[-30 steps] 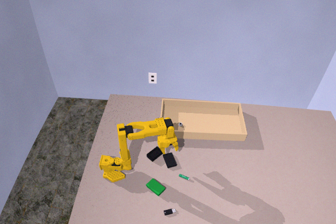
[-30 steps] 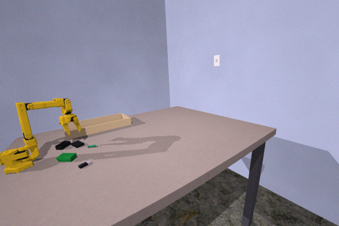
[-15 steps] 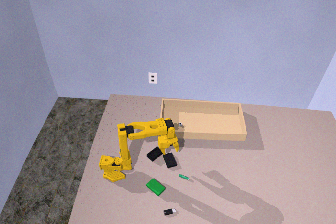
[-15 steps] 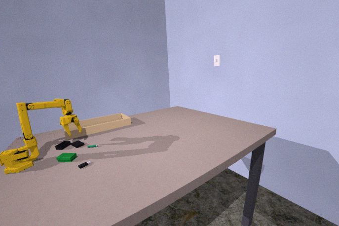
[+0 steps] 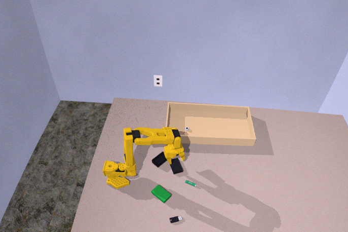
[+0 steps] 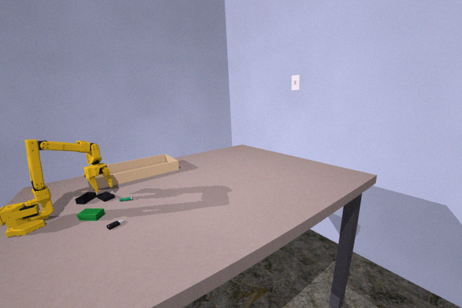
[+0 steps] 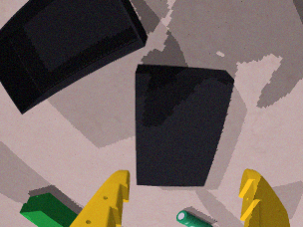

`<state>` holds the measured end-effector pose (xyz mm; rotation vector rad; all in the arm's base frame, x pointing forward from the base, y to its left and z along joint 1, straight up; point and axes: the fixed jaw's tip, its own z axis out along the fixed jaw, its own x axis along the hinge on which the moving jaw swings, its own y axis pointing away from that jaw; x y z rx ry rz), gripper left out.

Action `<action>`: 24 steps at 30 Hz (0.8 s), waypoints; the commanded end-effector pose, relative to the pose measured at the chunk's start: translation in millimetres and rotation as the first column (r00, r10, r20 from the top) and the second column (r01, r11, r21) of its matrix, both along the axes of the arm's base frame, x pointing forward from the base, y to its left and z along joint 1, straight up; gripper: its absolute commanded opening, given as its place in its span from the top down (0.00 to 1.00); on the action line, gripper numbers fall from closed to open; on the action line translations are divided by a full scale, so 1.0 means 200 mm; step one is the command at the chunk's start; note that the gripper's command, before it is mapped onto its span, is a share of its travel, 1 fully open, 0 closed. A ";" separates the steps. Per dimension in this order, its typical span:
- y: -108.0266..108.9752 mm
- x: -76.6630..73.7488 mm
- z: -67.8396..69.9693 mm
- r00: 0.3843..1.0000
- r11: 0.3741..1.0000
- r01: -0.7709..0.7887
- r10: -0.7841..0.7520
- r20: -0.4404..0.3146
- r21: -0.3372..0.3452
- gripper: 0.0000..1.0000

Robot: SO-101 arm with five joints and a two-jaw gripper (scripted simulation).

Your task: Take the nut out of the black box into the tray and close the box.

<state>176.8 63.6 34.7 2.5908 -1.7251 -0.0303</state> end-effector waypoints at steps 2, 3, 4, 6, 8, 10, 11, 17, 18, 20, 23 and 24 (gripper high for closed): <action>0.00 0.02 -0.04 0.999 1.000 -0.001 0.001 0.032 0.013 0.71; 0.00 0.02 -0.05 0.999 1.000 -0.001 0.001 0.032 0.013 0.71; 0.00 0.02 -0.05 0.999 1.000 -0.001 0.001 0.032 0.013 0.71; 0.00 0.02 -0.06 0.999 1.000 -0.001 0.001 0.032 0.013 0.71; 0.00 0.02 -0.07 0.999 1.000 -0.001 0.001 0.032 0.013 0.71; -0.01 0.01 -0.08 0.999 1.000 -0.001 0.001 0.032 0.013 0.71; -0.01 0.01 -0.09 0.999 1.000 -0.001 0.001 0.032 0.013 0.71; -0.01 0.01 -0.10 0.999 1.000 -0.001 0.001 0.032 0.013 0.71; -0.01 0.01 -0.11 0.999 1.000 -0.001 0.001 0.032 0.013 0.71; -0.01 0.01 -0.11 0.999 1.000 -0.001 0.001 0.032 0.013 0.71; -0.01 0.01 -0.11 0.999 1.000 -0.001 0.001 0.032 0.013 0.71; -0.01 0.01 -0.11 0.999 1.000 -0.001 0.001 0.032 0.013 0.71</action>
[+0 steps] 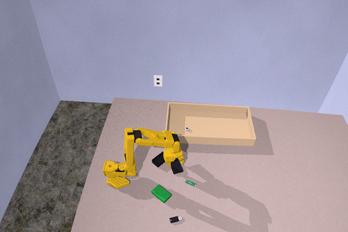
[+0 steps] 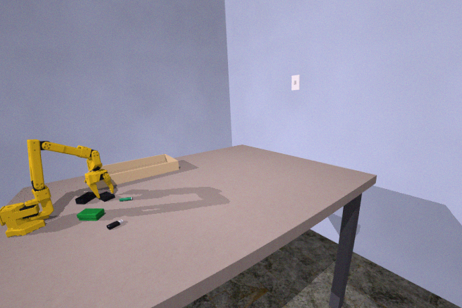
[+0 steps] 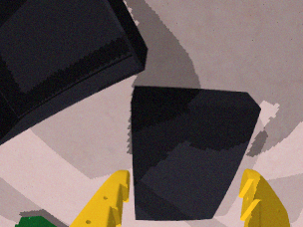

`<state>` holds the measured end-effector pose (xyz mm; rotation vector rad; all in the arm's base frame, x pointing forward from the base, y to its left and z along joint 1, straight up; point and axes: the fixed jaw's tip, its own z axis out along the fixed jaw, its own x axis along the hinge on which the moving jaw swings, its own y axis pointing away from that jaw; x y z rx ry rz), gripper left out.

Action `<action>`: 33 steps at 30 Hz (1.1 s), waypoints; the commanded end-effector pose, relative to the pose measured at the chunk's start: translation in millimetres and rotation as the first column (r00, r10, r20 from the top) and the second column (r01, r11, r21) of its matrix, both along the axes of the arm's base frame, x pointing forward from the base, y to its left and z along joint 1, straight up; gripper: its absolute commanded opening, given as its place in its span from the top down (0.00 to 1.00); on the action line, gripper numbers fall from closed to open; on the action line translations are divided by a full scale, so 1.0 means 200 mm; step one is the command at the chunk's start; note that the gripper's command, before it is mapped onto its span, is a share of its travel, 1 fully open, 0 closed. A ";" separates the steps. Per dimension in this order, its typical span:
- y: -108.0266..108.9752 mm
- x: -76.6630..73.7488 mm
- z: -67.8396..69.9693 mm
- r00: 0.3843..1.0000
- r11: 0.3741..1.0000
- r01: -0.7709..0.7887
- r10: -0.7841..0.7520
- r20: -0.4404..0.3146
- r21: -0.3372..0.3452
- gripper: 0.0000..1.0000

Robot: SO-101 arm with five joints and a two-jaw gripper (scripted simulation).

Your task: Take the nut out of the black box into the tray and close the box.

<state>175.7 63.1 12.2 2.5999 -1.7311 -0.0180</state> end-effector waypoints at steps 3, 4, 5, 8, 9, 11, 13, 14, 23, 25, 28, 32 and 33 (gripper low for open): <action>0.00 0.02 0.01 1.000 1.000 -0.001 0.001 0.020 0.009 0.71; 0.00 0.02 0.01 1.000 1.000 -0.001 0.001 0.020 0.009 0.71; 0.00 0.02 0.01 1.000 1.000 -0.001 0.001 0.020 0.009 0.71; 0.00 0.02 0.01 1.000 1.000 -0.001 0.001 0.020 0.009 0.71; 0.00 0.02 0.01 1.000 1.000 -0.001 0.001 0.020 0.009 0.71; 0.00 0.02 0.01 1.000 1.000 -0.001 0.001 0.020 0.009 0.71; 0.00 0.02 0.01 1.000 1.000 -0.001 0.001 0.020 0.009 0.71; 0.00 0.02 0.01 1.000 1.000 -0.001 0.001 0.020 0.009 0.71; -0.01 0.01 -0.01 1.000 1.000 -0.001 0.001 0.020 0.009 0.71; -0.01 0.01 -0.01 1.000 1.000 -0.001 0.001 0.020 0.009 0.71; -0.01 0.01 -0.02 1.000 1.000 -0.001 0.001 0.020 0.009 0.71; -0.01 0.01 -0.02 1.000 1.000 -0.001 0.001 0.020 0.009 0.71; -0.01 0.01 -0.02 1.000 1.000 -0.001 0.001 0.020 0.009 0.71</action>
